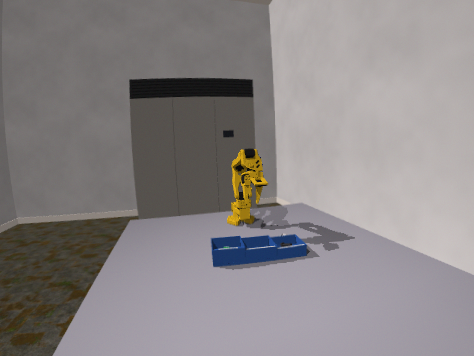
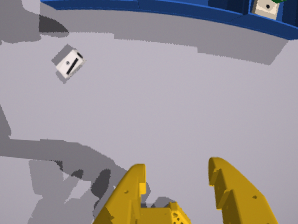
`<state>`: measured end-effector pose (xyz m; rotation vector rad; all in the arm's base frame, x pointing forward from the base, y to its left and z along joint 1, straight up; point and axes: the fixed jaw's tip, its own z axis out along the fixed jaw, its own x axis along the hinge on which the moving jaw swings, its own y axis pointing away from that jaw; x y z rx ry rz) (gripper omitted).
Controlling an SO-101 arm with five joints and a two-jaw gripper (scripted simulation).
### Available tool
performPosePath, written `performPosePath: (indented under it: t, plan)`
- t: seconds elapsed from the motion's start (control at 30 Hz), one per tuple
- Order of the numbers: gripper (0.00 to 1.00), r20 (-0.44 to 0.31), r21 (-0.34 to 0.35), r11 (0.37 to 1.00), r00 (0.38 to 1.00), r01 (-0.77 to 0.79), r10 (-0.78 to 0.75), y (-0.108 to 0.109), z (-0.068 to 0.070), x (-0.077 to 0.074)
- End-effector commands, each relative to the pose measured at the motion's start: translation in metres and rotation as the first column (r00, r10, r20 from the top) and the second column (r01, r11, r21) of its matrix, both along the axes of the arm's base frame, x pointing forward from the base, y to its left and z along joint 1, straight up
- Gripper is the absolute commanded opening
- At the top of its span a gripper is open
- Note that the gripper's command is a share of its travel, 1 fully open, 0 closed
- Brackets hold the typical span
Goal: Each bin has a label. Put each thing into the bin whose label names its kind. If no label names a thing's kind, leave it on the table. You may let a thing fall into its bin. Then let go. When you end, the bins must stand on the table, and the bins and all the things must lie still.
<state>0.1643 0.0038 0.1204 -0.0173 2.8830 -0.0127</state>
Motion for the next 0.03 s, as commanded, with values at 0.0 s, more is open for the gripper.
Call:
performPosePath:
  t: [0.0]
  plan:
    - [0.17,0.023,-0.001,1.000,1.000,0.006,-0.006,-0.0019,0.0041,-0.0005]
